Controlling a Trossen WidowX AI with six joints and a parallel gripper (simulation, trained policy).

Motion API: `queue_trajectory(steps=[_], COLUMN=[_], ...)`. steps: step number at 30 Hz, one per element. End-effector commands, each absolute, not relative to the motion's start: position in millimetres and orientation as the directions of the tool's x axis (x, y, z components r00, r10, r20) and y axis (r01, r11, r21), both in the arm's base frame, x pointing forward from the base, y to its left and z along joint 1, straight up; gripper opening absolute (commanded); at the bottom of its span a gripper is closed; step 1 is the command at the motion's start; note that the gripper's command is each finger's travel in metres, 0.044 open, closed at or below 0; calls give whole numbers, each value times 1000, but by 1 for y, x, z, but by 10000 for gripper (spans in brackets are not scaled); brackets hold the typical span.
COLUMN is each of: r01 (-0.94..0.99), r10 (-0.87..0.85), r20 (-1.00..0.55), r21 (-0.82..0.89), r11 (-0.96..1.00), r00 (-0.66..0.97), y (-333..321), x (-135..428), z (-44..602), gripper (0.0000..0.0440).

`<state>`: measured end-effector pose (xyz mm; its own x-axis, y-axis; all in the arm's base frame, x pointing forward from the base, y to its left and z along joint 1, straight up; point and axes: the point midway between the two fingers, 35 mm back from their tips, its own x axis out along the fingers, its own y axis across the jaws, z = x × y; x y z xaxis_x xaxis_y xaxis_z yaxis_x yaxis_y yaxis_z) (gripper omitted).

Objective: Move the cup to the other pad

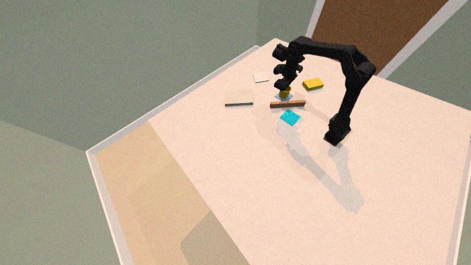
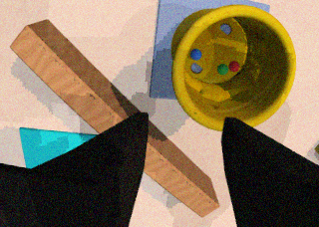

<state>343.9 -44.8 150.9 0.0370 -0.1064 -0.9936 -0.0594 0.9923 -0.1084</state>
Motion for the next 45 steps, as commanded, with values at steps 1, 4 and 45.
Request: queue_trajectory(steps=[1, 4, 45], r01=[-86, -101, -498], r10=[-112, -113, -78], r20=[-994, -993, -993], r21=[-111, -110, -21], r11=[990, 989, 867], r00=[-5, -21, -94], y=[-52, -55, -57], x=[342, 341, 320], z=[133, 123, 89], gripper=[148, 153, 16])
